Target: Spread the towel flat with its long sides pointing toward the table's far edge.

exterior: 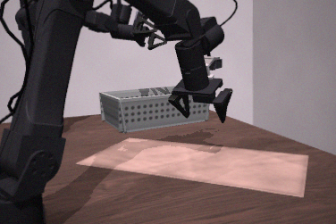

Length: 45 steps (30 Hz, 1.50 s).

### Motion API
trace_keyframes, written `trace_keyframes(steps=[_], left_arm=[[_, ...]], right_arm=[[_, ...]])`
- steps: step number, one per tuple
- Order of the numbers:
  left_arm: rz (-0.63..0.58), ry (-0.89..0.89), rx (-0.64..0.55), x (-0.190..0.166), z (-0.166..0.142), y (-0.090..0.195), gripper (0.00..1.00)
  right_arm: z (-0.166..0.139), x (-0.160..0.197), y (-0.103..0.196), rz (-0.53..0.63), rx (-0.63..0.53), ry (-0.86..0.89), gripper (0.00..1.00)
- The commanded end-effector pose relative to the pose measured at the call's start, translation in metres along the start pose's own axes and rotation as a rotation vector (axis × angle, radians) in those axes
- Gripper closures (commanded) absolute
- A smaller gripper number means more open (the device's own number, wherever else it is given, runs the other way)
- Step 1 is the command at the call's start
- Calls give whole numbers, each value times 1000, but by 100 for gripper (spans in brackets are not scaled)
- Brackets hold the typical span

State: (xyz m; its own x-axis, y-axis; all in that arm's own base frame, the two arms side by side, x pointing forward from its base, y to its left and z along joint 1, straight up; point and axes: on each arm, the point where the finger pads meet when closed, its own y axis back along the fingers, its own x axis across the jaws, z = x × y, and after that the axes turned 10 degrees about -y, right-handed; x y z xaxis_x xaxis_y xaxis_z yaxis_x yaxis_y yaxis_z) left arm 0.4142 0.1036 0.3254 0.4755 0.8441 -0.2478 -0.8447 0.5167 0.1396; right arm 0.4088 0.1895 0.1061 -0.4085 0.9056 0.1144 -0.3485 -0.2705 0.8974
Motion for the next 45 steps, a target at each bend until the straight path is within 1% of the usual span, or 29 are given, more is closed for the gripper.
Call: trace_keyframes(steps=[1,17,18,19,21,22,23,24,25,26,27,28,29,30,31,32,34,35,36,37,38,39,40,41,42,43,44,45], left_arm=[[0,-13,-6,-2,4,1,0],[0,-13,-6,-2,4,1,0],[112,-58,-16,5,17,18,0],[200,-96,-25,6,14,18,0],[195,-101,-23,3,14,14,0],[195,-101,-23,3,14,14,0],[197,-138,-44,0,31,16,0],[197,-138,-44,0,31,16,0],[309,-129,-37,14,22,34,0],[391,-161,-46,13,25,37,0],[391,-165,-46,11,25,35,0],[391,-165,-46,11,25,35,0],[392,-170,-50,11,28,36,0],[506,-188,-63,19,32,57,0],[578,-216,-74,17,37,63,0],[589,-220,-76,17,37,63,0],[589,-220,-76,17,37,63,0],[590,-240,-94,14,49,64,0],[685,-242,-94,18,42,79,0],[780,-264,-112,19,47,94,0],[787,-266,-113,19,47,96,0],[787,-266,-113,19,47,96,0],[787,-269,-116,18,49,96,0],[789,-296,-144,12,67,99,0],[789,-296,-144,12,67,99,0],[883,-283,-134,18,51,112,0],[979,-300,-155,16,55,128,0],[985,-301,-155,16,56,133,0]], right_arm=[[4,1,4,1,-15,2,0],[4,1,4,1,-15,2,0],[10,2,21,-12,-125,-4,0],[18,5,35,-16,-224,-3,0],[38,3,65,-23,-274,-11,0],[46,4,72,-22,-297,-8,0],[46,4,72,-22,-297,-8,0],[46,3,72,-22,-297,-8,0],[36,5,75,-24,-354,-14,0],[41,8,91,-24,-453,-16,0],[46,8,107,-26,-484,-19,0],[51,5,119,-32,-485,-26,0],[64,7,134,-29,-527,-22,0],[53,9,135,-27,-584,-28,0],[55,11,152,-24,-683,-33,0],[57,12,168,-23,-714,-35,0],[57,12,168,-23,-714,-35,0],[71,11,200,-28,-757,-39,0],[58,13,199,-20,-814,-46,0],[58,14,215,-13,-913,-53,0],[57,15,232,-12,-944,-56,0],[57,12,248,-20,-945,-62,0],[65,14,267,-16,-988,-58,0],[65,14,267,-16,-988,-58,0],[65,14,267,-16,-988,-58,0],[53,16,264,-3,-1043,-65,0],[49,17,280,7,-1142,-75,0],[45,18,296,10,-1174,-78,0]])
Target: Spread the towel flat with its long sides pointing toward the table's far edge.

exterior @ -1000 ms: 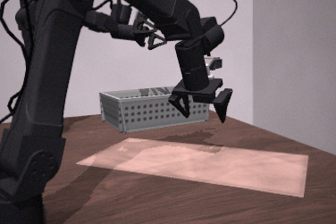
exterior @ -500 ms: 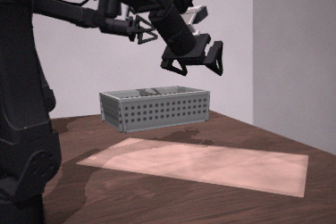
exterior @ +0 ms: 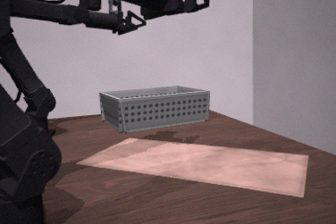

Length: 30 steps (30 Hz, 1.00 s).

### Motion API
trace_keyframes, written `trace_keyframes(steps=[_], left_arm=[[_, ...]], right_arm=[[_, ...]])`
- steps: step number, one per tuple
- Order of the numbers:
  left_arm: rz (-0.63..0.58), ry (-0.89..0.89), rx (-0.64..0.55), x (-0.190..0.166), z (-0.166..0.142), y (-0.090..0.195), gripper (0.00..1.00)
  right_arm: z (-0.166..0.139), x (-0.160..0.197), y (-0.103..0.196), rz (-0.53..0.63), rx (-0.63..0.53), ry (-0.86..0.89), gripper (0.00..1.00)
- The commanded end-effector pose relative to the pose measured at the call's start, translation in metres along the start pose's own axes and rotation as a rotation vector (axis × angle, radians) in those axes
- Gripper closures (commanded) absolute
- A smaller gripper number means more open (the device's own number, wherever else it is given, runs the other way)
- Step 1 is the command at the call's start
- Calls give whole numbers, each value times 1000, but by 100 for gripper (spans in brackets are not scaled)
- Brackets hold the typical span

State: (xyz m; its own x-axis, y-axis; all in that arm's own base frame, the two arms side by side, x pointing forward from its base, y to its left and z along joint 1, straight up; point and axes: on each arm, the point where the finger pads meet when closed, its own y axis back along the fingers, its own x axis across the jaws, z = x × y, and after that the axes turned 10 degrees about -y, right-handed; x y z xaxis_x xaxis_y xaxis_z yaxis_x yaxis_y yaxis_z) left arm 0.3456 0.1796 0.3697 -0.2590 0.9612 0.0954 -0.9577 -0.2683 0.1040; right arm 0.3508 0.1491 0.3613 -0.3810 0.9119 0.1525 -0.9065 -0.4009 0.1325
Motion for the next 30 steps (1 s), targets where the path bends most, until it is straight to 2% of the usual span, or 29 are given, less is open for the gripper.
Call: trace_keyframes(steps=[1,2,3,4,6,7,8,9,10,11,13,15,16,17,18,20,21,23,24,26,27,28,30], left_arm=[[176,-55,-62,22,20,20,0],[182,-66,-102,23,40,25,0],[182,-66,-102,23,40,25,0],[275,-64,-77,32,23,33,0],[275,-64,-77,32,23,33,0],[373,-72,-92,42,25,46,0],[397,-72,-90,54,26,56,0],[397,-72,-90,54,26,56,0],[403,-80,-132,55,46,61,0],[399,-80,-132,53,47,61,0],[210,-92,-159,14,51,49,0],[223,-80,-131,-4,46,35,0],[223,-80,-131,-4,46,35,0],[108,-90,-158,-24,51,36,0],[49,-92,-164,-40,52,33,0],[65,-84,-154,-60,52,28,0],[-50,-92,-179,-80,56,31,0],[-50,-92,-179,-80,56,31,0],[-108,-94,-185,-96,57,32,0],[-92,-88,-176,-117,57,30,0],[-207,-95,-200,-135,61,37,0],[-266,-97,-206,-152,62,39,0],[-250,-91,-197,-172,61,41,0]], right_arm=[[41,0,33,-11,-179,-29,0],[52,2,36,-8,-200,-29,0],[62,3,39,-4,-221,-29,0],[63,-10,41,-92,-236,-38,0],[63,-10,41,-92,-236,-38,0],[55,-30,31,-196,-215,-31,0],[45,-54,30,-215,-190,-33,0],[47,-68,32,-197,-188,-37,0],[49,-70,32,-197,-190,-37,0],[49,-70,32,-197,-190,-37,0],[53,-104,44,-404,-222,-37,0],[53,-134,53,-388,-213,-48,0],[55,-135,54,-387,-217,-47,0],[56,-135,55,-387,-219,-47,0],[57,-134,56,-386,-223,-45,0],[57,-129,55,-370,-222,-42,0],[57,-127,54,-366,-222,-42,0],[57,-127,54,-366,-222,-42,0],[57,-132,56,-378,-223,-43,0],[57,-132,56,-379,-223,-43,0],[57,-132,56,-379,-223,-43,0],[57,-132,56,-379,-223,-43,0],[60,-131,59,-384,-229,-41,0]])
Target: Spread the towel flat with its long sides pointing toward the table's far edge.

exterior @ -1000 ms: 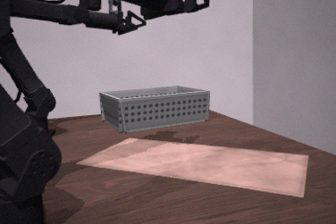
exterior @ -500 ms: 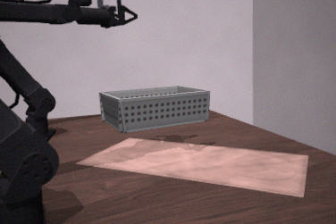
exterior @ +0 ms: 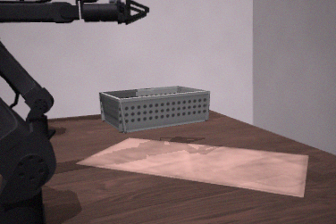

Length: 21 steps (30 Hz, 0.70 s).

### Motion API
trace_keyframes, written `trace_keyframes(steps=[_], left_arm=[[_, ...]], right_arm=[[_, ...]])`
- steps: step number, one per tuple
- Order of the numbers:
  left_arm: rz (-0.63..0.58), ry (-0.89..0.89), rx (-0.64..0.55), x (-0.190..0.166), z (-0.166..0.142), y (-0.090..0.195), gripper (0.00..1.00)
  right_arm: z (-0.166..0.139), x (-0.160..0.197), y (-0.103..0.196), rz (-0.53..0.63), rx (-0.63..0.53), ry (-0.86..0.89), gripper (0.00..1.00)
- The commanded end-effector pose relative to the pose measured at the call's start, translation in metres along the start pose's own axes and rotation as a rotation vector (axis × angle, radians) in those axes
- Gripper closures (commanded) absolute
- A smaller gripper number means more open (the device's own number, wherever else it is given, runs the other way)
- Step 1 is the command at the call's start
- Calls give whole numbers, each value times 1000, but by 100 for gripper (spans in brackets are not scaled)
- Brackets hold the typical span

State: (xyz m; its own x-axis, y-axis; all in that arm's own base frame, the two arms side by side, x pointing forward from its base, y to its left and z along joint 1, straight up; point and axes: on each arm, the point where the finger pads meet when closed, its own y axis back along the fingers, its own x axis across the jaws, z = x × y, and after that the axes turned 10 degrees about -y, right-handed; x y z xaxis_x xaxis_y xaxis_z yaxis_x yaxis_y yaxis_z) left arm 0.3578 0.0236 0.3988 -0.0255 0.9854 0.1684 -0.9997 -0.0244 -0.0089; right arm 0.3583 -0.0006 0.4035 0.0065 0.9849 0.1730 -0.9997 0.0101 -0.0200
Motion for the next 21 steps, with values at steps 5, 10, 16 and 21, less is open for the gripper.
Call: trace_keyframes(steps=[5,10,16,21], left_arm=[[-1,-12,-49,-15,22,0,0],[-2,-12,-49,-15,22,-1,0],[-105,-46,98,-40,-24,10,66],[-181,-89,222,-55,-54,17,66]], right_arm=[[4,2,0,12,-10,-1,0],[4,2,0,12,-10,-1,0],[-9,22,21,45,86,51,66],[-41,41,38,80,239,108,66]])
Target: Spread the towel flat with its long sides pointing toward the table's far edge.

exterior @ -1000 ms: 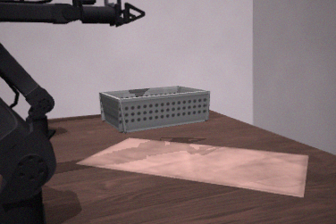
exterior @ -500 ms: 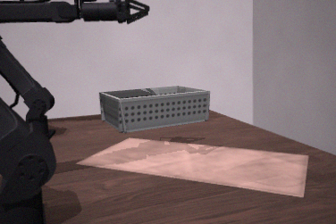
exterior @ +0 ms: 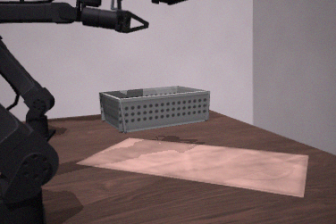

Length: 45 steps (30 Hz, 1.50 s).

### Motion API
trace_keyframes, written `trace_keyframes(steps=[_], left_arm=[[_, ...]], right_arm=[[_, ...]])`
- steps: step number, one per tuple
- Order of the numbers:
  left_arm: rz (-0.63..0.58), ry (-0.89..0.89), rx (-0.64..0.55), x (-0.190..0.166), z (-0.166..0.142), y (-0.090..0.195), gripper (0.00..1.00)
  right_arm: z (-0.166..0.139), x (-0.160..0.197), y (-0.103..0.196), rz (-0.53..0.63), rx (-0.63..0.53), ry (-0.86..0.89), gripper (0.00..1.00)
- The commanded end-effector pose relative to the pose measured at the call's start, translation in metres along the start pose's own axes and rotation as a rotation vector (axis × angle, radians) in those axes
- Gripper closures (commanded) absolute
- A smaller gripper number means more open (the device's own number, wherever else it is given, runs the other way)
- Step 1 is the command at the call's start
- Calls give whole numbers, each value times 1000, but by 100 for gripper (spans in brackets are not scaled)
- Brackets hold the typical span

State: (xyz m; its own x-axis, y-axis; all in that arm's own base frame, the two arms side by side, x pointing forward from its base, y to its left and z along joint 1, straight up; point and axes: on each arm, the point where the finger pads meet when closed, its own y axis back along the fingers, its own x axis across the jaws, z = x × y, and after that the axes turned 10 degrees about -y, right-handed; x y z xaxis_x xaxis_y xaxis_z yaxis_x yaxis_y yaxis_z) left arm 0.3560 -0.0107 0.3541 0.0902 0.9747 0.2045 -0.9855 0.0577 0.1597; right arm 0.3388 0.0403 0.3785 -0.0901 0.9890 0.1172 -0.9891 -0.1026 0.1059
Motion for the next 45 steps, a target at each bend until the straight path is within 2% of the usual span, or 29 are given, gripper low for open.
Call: trace_keyframes(steps=[1,2,4,6,13,21,23,26,38,40,43,45], left_arm=[[-83,-52,106,-21,-27,10,66],[-98,-60,130,-24,-33,10,66],[-136,-74,211,-32,-53,2,66],[-136,-74,211,-32,-53,2,66],[-244,-132,429,-59,-114,2,66],[-358,-201,638,-85,-165,1,66],[-358,-201,638,-85,-165,1,66],[-402,-226,706,-96,-180,-1,66],[-597,-321,1043,-142,-270,-3,66],[-597,-321,1043,-142,-270,-3,66],[-646,-332,1127,-144,-277,-3,66],[-651,-336,1144,-143,-277,-3,66]], right_arm=[[-18,12,18,-7,131,52,66],[-34,17,11,-3,195,66,66],[-48,26,15,10,258,81,66],[-48,26,15,10,258,81,66],[-94,59,31,59,473,151,66],[-146,97,50,117,717,238,66],[-146,97,50,117,717,238,66],[-165,112,57,139,809,271,66],[-245,171,87,240,1185,395,66],[-245,171,87,240,1185,395,66],[-265,185,94,262,1277,427,66],[-278,194,99,272,1320,443,66]])
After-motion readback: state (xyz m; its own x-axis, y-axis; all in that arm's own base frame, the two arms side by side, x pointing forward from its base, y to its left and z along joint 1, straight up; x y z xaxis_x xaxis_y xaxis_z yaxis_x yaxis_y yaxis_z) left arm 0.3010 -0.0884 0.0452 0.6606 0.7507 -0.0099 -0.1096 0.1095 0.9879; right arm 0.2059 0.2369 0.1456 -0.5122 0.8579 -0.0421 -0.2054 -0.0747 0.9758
